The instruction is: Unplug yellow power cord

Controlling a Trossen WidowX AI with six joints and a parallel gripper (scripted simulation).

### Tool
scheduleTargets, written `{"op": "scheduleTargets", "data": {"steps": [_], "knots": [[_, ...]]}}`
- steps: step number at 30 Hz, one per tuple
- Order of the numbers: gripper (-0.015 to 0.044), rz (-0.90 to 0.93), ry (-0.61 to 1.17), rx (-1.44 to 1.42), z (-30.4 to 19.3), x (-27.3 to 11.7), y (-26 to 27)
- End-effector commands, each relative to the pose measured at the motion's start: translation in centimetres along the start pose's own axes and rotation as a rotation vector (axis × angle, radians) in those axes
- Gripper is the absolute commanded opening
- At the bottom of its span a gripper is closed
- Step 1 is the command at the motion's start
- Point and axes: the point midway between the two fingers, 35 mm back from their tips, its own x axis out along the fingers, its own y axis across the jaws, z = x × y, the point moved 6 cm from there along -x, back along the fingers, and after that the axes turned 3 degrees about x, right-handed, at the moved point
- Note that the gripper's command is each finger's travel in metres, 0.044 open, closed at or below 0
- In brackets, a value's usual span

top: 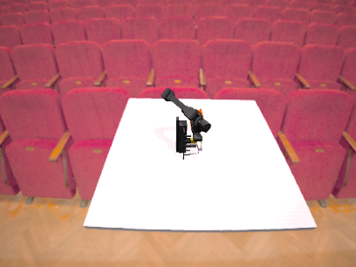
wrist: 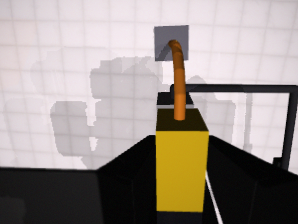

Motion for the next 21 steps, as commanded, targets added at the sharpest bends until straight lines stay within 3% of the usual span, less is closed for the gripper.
{"op": "scheduleTargets", "data": {"steps": [1,20,21], "knots": [[0.0000,-0.003,-0.017,-0.003,1.2,-0.2,-0.1],[0.0000,-0.002,-0.019,-0.006,4.2,-0.6,0.1],[0.0026,-0.001,-0.017,-0.006,4.1,-0.5,0.1]]}}
